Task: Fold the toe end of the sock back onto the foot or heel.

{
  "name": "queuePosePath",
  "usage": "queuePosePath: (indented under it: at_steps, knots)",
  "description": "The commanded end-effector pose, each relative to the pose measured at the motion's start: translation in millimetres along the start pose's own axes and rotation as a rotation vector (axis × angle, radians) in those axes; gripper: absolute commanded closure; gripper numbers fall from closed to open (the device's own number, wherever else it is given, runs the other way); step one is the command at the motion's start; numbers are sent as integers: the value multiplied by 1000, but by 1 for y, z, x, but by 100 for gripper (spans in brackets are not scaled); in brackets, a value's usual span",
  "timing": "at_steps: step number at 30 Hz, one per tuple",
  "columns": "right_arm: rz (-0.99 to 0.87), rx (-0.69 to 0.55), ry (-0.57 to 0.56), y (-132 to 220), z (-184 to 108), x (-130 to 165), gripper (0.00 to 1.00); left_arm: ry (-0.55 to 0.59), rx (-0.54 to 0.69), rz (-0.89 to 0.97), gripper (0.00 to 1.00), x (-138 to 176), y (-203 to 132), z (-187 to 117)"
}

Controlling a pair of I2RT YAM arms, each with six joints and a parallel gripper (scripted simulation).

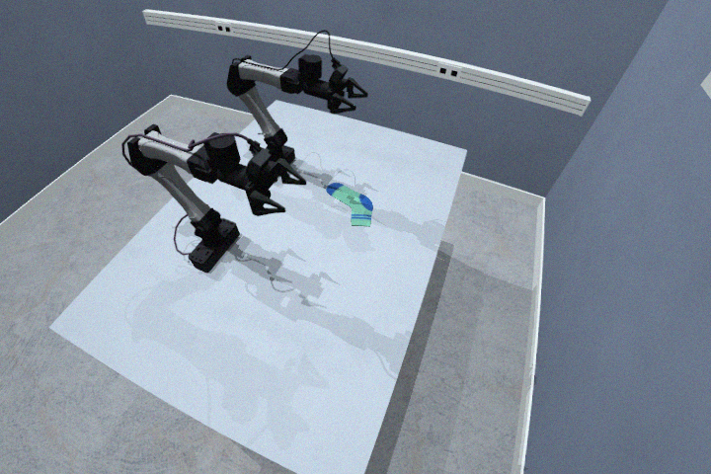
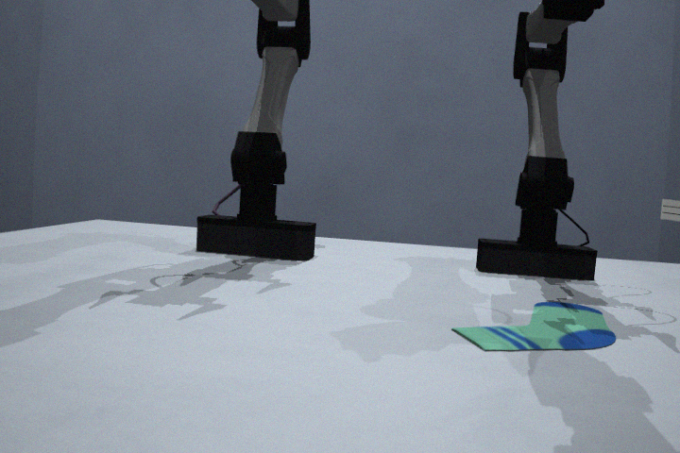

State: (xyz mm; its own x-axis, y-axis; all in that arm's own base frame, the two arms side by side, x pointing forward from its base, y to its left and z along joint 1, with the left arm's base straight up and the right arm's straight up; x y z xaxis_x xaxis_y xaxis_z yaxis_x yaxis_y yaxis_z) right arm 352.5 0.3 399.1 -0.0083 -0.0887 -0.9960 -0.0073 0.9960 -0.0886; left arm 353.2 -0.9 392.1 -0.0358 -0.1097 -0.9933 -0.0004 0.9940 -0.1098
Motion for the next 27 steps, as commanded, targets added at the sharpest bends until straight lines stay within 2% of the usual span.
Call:
queuePosePath:
  at_steps: [1,17,18,19,20,21,22,24,26,27]
  knots:
    - [-4,-1,-20,0,-2,-7,0,-25,6,-3,0,-9,-1,-3]
    - [-4,-1,-20,0,-2,-7,0,-25,6,-3,0,-9,-1,-3]
    - [-4,0,-32,-1,-3,-12,0,-58,10,-3,0,-20,-3,-5]
    - [-4,0,-32,-1,-3,-12,0,98,-2,26,67,30,2,6]
    - [-4,0,-32,-1,-3,-12,0,86,3,50,67,22,1,5]
    - [-4,0,-32,-1,-3,-12,0,115,4,76,67,31,2,7]
    - [-4,0,-32,-1,-3,-12,0,100,-2,111,67,21,1,6]
    - [-4,0,-32,-1,-3,-12,0,187,5,184,67,50,4,10]
    - [-4,0,-32,-1,-3,-12,0,189,3,264,67,42,4,11]
    - [-4,0,-32,-1,-3,-12,0,217,7,295,67,51,5,13]
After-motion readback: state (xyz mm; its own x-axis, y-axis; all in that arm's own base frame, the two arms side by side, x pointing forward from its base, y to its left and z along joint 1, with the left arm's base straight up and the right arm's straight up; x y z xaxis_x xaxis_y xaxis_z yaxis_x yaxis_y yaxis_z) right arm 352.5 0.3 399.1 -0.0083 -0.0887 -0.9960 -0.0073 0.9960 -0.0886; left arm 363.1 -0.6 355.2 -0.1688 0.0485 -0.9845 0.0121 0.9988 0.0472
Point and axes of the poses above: on each arm, the point where the finger pads meet when closed, its own z axis out along the fingers, its own y axis across the jaws, x = y × z, the point moved 3 cm from there along -z, back along the fingers, and after that the axes turned 6 degrees about -z, right-handed, at the moved point
